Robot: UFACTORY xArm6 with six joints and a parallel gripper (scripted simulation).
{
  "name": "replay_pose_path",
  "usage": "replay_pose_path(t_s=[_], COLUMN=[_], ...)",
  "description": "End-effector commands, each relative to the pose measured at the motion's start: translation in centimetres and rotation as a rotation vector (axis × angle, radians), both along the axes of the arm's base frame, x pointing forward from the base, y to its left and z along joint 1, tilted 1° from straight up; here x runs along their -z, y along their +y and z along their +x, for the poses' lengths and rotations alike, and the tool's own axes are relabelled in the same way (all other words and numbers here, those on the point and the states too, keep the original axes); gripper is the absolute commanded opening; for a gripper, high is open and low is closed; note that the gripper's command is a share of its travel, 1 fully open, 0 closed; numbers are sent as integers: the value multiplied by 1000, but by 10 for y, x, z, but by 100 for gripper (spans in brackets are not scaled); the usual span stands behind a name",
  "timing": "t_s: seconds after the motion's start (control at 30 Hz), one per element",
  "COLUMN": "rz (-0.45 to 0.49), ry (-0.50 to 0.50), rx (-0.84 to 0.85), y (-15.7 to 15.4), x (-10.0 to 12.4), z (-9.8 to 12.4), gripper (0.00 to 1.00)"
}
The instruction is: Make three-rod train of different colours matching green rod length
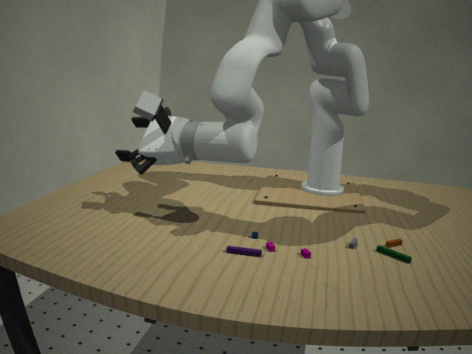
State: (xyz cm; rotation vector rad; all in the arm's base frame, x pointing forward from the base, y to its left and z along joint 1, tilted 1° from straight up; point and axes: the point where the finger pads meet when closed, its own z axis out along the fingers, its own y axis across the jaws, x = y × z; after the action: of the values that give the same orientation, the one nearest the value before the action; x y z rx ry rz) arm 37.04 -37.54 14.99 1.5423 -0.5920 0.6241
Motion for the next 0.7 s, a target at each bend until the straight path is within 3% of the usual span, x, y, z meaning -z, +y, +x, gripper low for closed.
replay_pose_path(t_s=[0.0, 0.67], rz=[-2, 7], ry=[-3, 1], rx=[0, -4], y=[0, 2], x=[-2, -1], z=[1, 1], gripper=[100, 100])
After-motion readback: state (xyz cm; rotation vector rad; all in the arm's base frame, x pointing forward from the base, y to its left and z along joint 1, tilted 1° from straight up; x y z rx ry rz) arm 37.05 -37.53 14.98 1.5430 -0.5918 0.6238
